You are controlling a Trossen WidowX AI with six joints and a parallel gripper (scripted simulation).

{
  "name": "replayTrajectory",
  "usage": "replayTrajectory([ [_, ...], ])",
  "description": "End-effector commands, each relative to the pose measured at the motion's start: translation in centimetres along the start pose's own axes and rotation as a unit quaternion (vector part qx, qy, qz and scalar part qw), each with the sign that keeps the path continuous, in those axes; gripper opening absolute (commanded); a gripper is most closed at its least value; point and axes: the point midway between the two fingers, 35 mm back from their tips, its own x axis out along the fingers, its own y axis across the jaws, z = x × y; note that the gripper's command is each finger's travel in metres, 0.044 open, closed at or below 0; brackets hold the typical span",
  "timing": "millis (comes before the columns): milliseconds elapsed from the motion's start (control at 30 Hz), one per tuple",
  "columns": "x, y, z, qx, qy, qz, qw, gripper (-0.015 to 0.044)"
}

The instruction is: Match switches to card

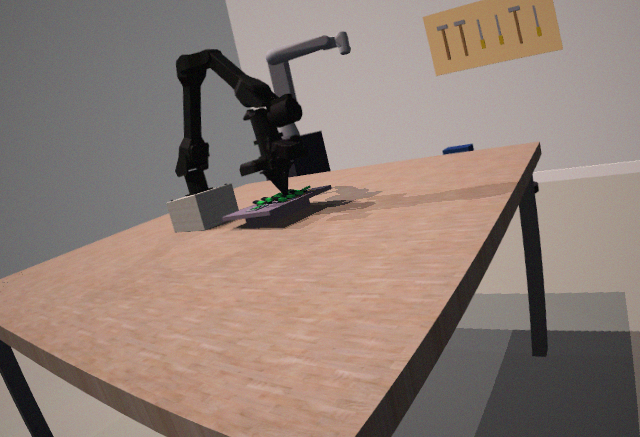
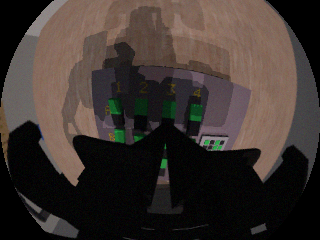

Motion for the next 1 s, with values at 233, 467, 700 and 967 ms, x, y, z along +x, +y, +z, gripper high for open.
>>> replayTrajectory([
  [233,0.2,-0.1,0.0,-0.001,-0.001,-0.002,1.0,0.0],
  [467,0.3,-0.1,0.0,-0.001,-0.001,-0.002,1.0,0.0],
  [700,-2.0,0.0,0.3,-0.001,0.004,-0.001,1.0,0.0],
  [967,-6.2,0.0,0.3,-0.001,0.012,-0.002,1.0,0.0],
])
